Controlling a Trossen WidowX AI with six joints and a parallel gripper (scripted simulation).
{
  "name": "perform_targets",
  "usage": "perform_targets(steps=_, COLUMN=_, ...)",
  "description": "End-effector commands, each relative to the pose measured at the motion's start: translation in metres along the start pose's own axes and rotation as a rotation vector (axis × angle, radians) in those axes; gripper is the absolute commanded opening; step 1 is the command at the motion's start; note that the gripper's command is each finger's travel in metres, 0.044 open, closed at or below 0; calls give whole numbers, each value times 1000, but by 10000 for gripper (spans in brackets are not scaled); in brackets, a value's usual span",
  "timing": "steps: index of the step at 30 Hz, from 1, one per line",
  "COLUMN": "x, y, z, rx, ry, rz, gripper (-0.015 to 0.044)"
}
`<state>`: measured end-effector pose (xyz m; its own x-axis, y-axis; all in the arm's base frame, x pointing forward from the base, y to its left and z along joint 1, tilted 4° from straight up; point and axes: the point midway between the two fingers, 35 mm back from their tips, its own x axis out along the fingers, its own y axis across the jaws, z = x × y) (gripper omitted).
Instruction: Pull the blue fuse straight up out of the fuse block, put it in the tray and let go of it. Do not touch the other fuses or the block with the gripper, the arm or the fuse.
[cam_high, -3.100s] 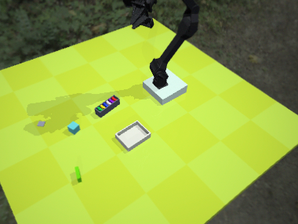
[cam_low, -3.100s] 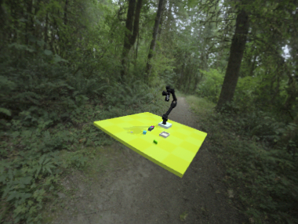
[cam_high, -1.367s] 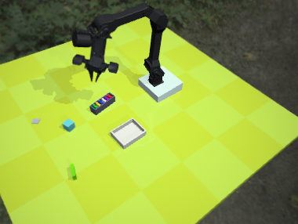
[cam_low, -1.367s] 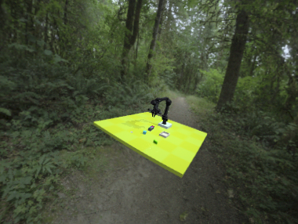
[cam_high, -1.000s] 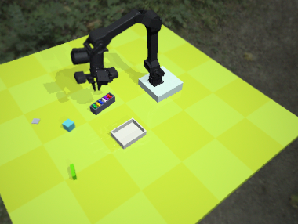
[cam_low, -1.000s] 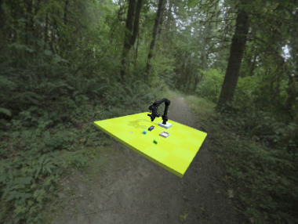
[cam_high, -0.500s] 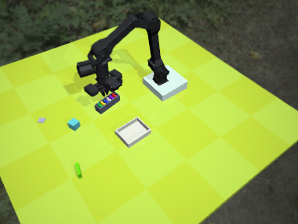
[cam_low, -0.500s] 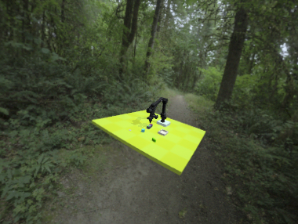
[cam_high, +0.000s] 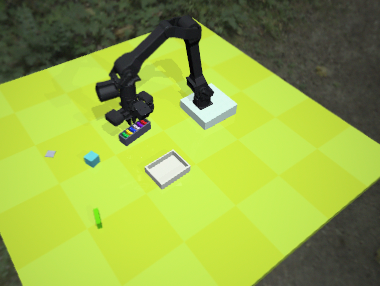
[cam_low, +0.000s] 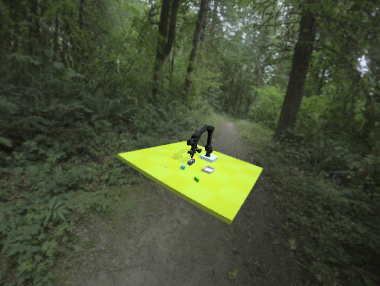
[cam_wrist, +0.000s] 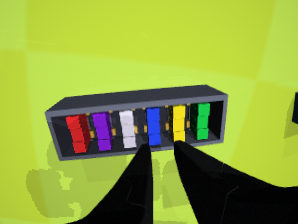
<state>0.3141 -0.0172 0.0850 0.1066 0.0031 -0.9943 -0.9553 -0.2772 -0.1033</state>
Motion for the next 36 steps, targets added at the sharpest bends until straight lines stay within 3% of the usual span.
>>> perform_targets(steps=1, x=7, y=2, z=0, rx=-5, ry=0, rz=9, gripper=70)
perform_targets(steps=36, x=27, y=1, z=0, rx=-5, ry=0, rz=9, gripper=70)
